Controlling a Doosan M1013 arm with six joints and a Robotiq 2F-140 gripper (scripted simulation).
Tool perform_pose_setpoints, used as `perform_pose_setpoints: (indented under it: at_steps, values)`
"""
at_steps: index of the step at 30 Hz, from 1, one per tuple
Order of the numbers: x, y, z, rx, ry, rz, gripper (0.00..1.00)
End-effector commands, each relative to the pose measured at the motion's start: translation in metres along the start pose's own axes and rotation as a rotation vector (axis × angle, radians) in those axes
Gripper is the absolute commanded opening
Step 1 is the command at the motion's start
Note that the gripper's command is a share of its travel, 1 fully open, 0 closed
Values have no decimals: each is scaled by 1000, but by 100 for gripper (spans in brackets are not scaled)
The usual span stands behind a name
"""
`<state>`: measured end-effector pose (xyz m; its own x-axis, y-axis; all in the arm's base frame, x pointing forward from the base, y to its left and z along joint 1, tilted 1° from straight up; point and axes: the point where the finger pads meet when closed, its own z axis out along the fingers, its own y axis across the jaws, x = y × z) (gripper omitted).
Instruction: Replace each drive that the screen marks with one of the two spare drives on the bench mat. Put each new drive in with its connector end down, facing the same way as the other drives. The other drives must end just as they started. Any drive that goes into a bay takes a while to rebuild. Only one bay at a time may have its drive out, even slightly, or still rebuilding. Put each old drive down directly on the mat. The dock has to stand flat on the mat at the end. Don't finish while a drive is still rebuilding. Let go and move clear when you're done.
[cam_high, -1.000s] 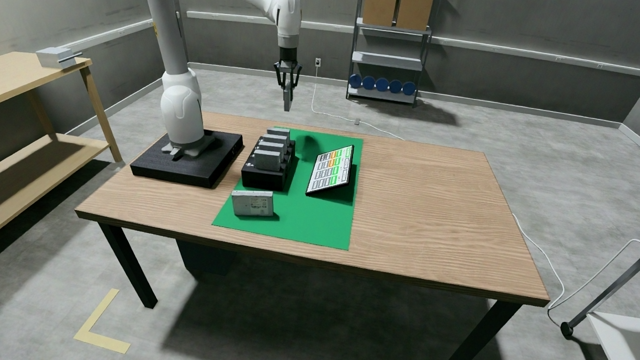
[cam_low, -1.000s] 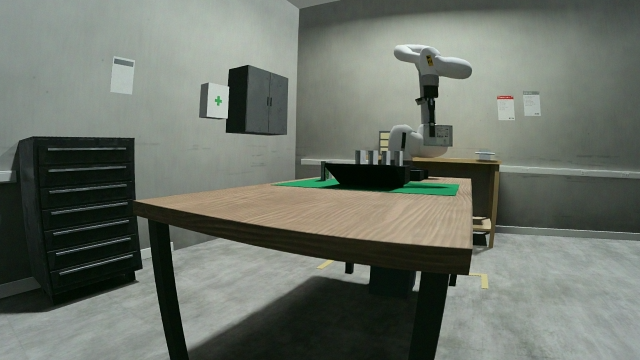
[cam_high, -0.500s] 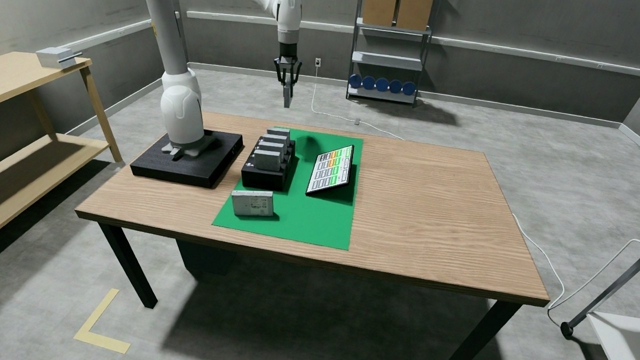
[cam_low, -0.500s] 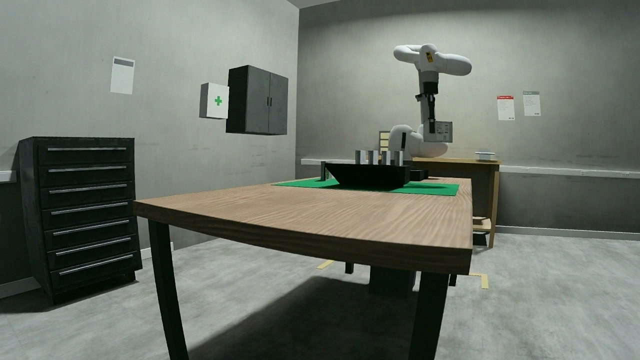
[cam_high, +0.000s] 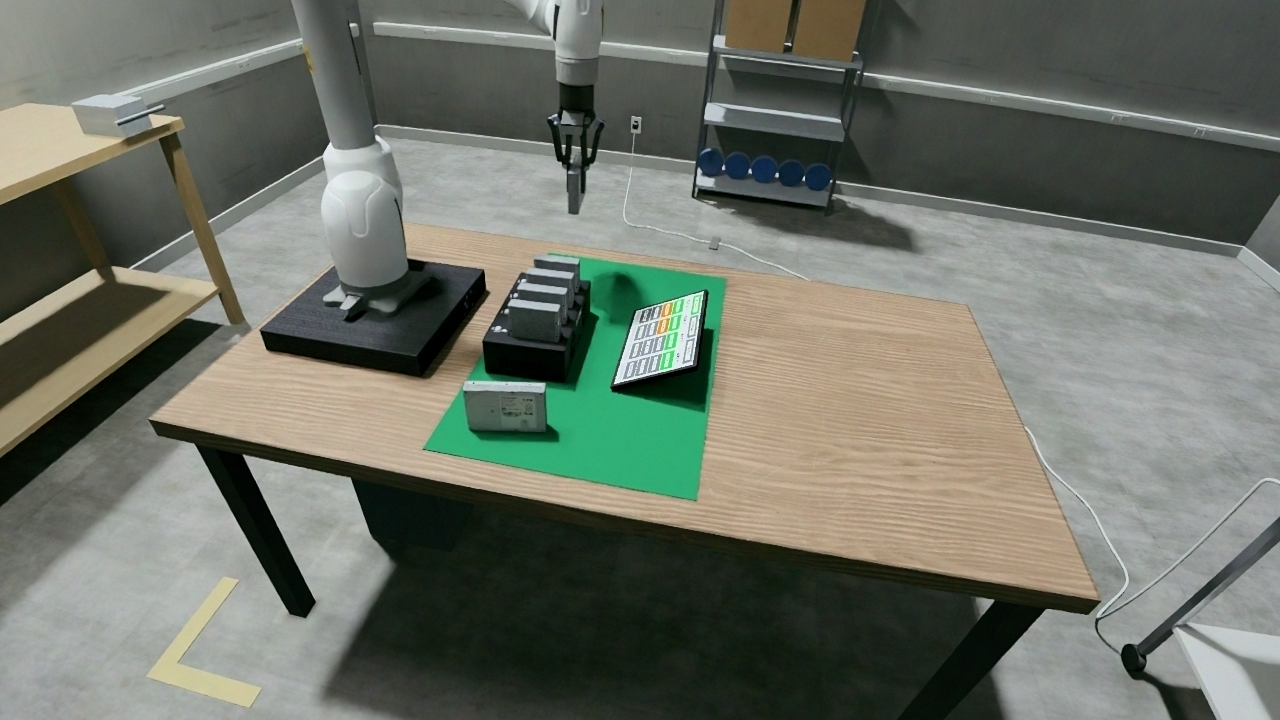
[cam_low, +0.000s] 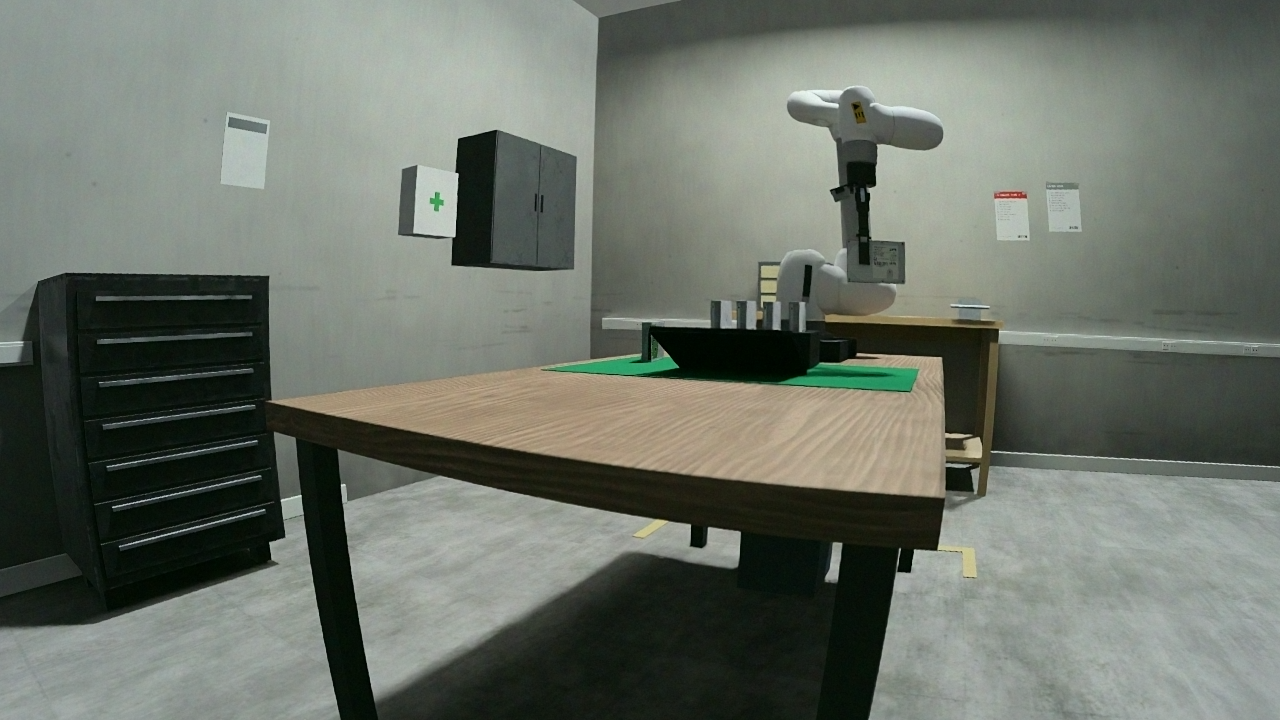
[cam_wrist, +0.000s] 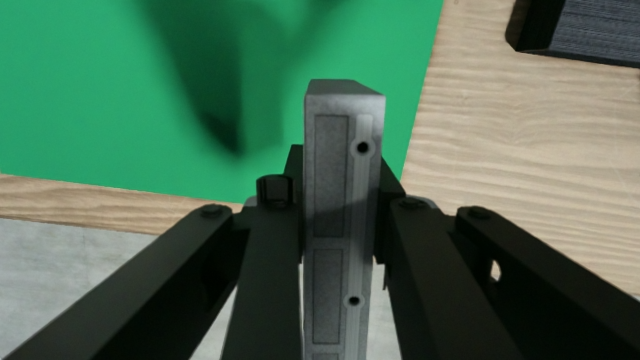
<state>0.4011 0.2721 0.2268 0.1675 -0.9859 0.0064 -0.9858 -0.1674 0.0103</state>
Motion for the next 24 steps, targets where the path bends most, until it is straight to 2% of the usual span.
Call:
perform_pose_setpoints:
  at_steps: [1,9,24]
  values:
    - [0,0,-1,1,-1,0,10]
    - [0,0,-1,1,-1,-52,10]
    - [0,0,-1,1,-1,-358,10]
